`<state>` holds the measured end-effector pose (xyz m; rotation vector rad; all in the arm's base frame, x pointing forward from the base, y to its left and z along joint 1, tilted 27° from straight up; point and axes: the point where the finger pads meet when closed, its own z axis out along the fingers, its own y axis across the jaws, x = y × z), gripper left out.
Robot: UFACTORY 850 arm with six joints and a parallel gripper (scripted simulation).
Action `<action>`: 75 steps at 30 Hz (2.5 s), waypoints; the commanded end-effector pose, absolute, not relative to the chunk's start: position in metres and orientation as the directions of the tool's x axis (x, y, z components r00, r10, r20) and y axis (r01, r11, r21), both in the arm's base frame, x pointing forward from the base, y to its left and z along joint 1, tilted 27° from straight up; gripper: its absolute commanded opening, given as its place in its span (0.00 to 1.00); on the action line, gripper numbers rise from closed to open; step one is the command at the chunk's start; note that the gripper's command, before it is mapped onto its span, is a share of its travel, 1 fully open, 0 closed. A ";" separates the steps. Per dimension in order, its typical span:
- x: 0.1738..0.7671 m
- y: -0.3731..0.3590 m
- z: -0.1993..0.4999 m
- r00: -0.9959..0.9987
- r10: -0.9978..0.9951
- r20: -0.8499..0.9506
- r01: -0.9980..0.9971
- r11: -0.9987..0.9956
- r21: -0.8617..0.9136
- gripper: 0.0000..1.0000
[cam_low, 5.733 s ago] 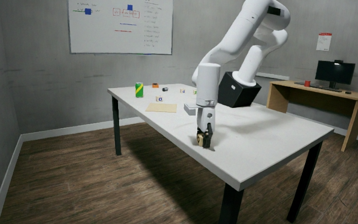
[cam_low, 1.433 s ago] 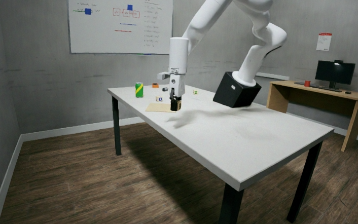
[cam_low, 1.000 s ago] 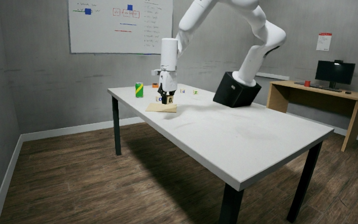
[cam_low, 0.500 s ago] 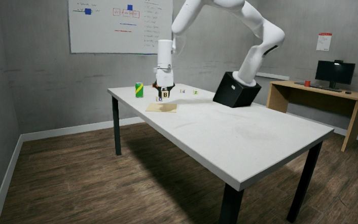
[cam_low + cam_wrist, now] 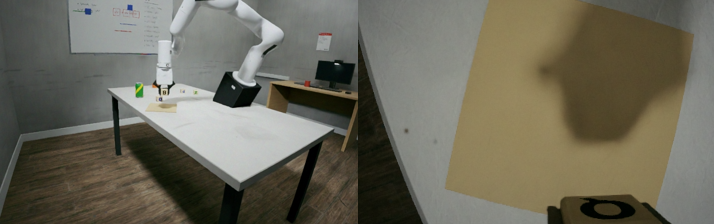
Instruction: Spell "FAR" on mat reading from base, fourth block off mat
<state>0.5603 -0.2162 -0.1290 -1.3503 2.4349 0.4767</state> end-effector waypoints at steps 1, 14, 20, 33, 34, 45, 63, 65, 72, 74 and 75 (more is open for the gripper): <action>0.560 -0.218 -0.129 -0.508 -0.749 -0.425 -0.854 0.502 0.135 0.41; 0.563 -0.209 -0.148 -0.508 -0.749 -0.425 -0.854 0.502 0.135 0.41; 0.565 -0.201 -0.164 -0.508 -0.749 -0.425 -0.854 0.502 0.135 0.41; 0.571 -0.179 -0.210 -0.508 -0.749 -0.425 -0.854 0.502 0.135 0.41; 0.571 -0.179 -0.210 -0.508 -0.749 -0.425 -0.854 0.502 0.135 0.41; 0.571 -0.177 -0.215 -0.508 -0.749 -0.425 -0.854 0.502 0.135 0.41; 0.571 -0.177 -0.215 -0.508 -0.749 -0.425 -0.854 0.502 0.135 0.41; 0.571 -0.177 -0.215 -0.508 -0.749 -0.425 -0.854 0.502 0.135 0.41; 0.571 -0.177 -0.215 -0.508 -0.749 -0.425 -0.854 0.502 0.135 0.41; 0.571 -0.177 -0.215 -0.508 -0.749 -0.425 -0.854 0.502 0.135 0.41; 0.571 -0.177 -0.215 -0.508 -0.749 -0.425 -0.854 0.502 0.135 0.41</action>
